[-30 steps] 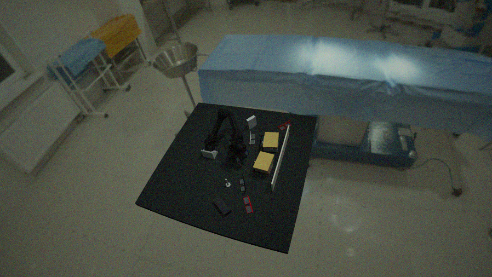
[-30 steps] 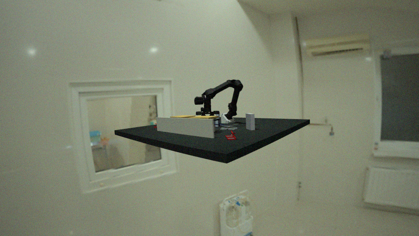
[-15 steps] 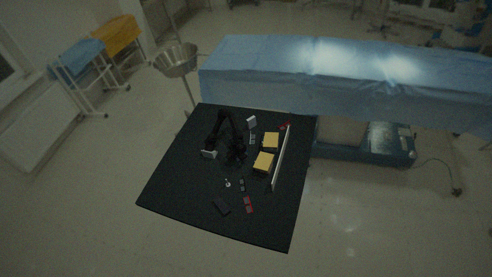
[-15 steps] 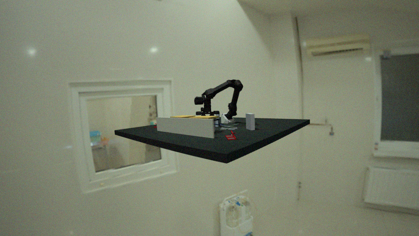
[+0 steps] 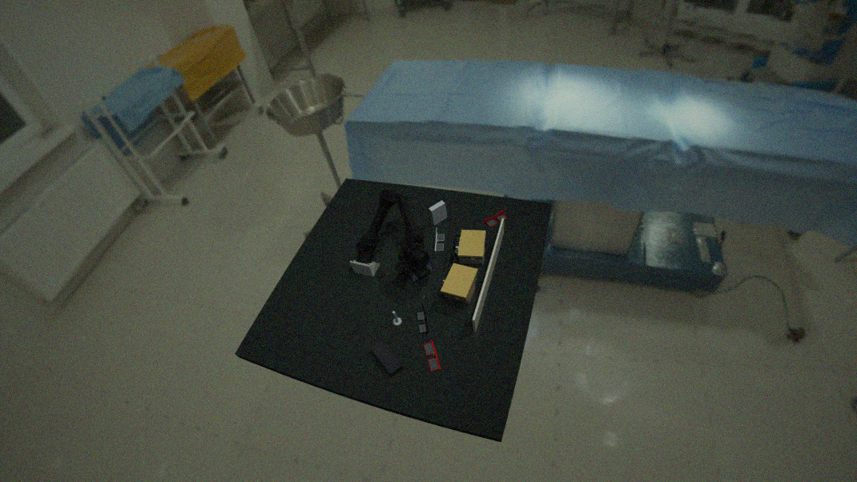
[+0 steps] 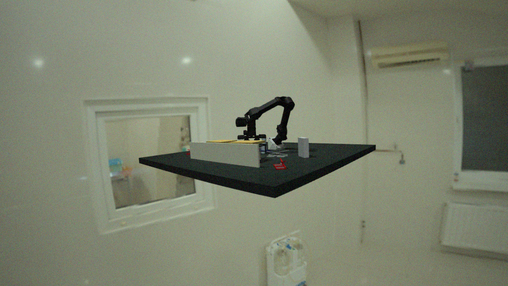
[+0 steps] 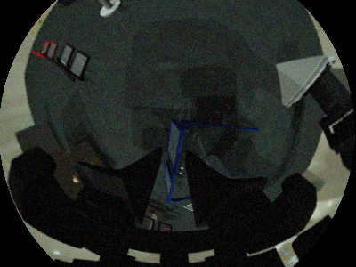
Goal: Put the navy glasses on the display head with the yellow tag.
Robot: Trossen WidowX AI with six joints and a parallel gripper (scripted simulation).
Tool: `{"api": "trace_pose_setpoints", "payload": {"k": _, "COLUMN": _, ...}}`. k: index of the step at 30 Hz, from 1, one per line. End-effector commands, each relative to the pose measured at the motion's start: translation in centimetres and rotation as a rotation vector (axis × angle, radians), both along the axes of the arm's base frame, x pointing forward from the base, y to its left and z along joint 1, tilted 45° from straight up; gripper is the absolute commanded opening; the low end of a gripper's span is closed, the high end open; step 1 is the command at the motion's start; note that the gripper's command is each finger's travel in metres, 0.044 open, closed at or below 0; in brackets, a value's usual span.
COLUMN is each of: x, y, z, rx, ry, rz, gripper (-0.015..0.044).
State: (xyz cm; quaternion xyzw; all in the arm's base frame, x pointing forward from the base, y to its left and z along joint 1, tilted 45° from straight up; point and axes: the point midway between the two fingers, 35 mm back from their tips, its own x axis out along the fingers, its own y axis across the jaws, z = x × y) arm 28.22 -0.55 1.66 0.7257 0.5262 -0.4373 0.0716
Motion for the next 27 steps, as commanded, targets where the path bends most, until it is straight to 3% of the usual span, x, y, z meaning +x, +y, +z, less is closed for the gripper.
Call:
{"api": "trace_pose_setpoints", "payload": {"k": 1, "x": -0.4, "y": 0.6, "z": -0.4, "rx": -0.005, "ry": 0.017, "rz": 0.021, "gripper": 0.0140}}
{"api": "trace_pose_setpoints", "payload": {"k": 2, "x": -0.4, "y": 0.6, "z": -0.4, "rx": -0.005, "ry": 0.017, "rz": 0.021, "gripper": 0.0140}}
{"api": "trace_pose_setpoints", "payload": {"k": 5, "x": 0.0, "y": 0.0, "z": 0.0, "rx": 0.000, "ry": 0.000, "rz": 0.000, "gripper": 0.0061}}
{"api": "trace_pose_setpoints", "payload": {"k": 14, "x": 0.0, "y": 0.0, "z": 0.0, "rx": 0.000, "ry": 0.000, "rz": 0.000, "gripper": 0.0001}}
{"api": "trace_pose_setpoints", "payload": {"k": 27, "x": 0.2, "y": -2.8, "z": 2.5, "rx": -0.009, "ry": 0.008, "rz": 0.007, "gripper": 0.0000}}
